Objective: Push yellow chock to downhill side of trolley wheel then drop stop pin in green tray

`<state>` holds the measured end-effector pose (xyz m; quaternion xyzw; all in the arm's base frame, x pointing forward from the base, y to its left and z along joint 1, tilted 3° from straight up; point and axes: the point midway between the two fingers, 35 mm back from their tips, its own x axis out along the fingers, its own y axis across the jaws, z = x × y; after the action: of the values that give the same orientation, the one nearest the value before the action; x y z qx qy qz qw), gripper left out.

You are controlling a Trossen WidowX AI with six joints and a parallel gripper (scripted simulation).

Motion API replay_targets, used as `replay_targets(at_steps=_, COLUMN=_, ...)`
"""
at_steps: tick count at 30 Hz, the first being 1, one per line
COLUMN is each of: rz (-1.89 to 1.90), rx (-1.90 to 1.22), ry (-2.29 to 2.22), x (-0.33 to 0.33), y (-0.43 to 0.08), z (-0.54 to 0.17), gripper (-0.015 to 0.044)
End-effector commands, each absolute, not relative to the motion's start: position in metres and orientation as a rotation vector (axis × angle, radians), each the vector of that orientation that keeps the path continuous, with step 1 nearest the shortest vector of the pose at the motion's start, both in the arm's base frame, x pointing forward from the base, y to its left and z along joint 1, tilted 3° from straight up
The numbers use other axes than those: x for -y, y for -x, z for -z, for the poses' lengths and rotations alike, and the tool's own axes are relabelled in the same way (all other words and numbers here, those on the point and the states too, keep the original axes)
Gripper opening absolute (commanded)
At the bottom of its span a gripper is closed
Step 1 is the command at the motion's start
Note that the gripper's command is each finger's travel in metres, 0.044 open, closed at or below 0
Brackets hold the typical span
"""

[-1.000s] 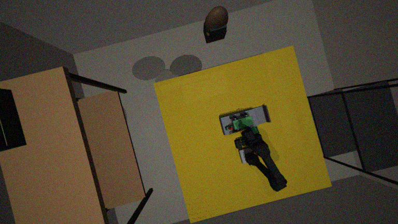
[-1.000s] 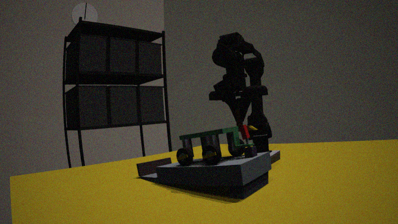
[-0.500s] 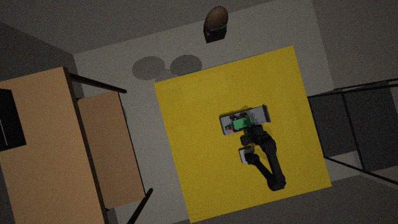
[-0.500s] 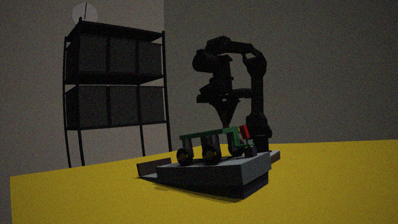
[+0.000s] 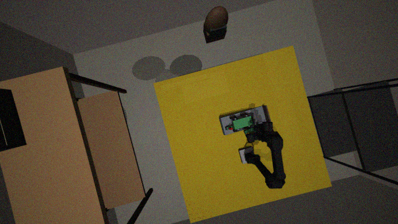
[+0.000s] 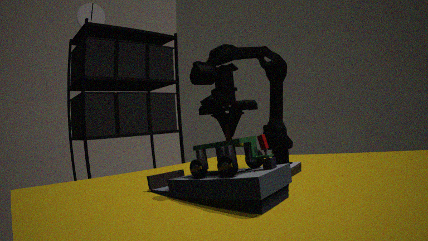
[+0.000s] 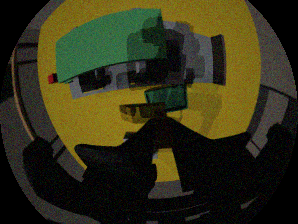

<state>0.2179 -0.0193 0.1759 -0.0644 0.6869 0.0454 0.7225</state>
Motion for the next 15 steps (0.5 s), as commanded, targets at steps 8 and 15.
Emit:
replay_targets(at_steps=8, rz=-0.103, rx=-1.506, ry=0.147, x=0.058, y=-0.232, z=-0.174, gripper=0.0000)
replay_targets(at_steps=15, rz=-0.102, rx=-1.505, ry=0.149, x=0.085, y=-0.242, z=-0.174, gripper=0.0000)
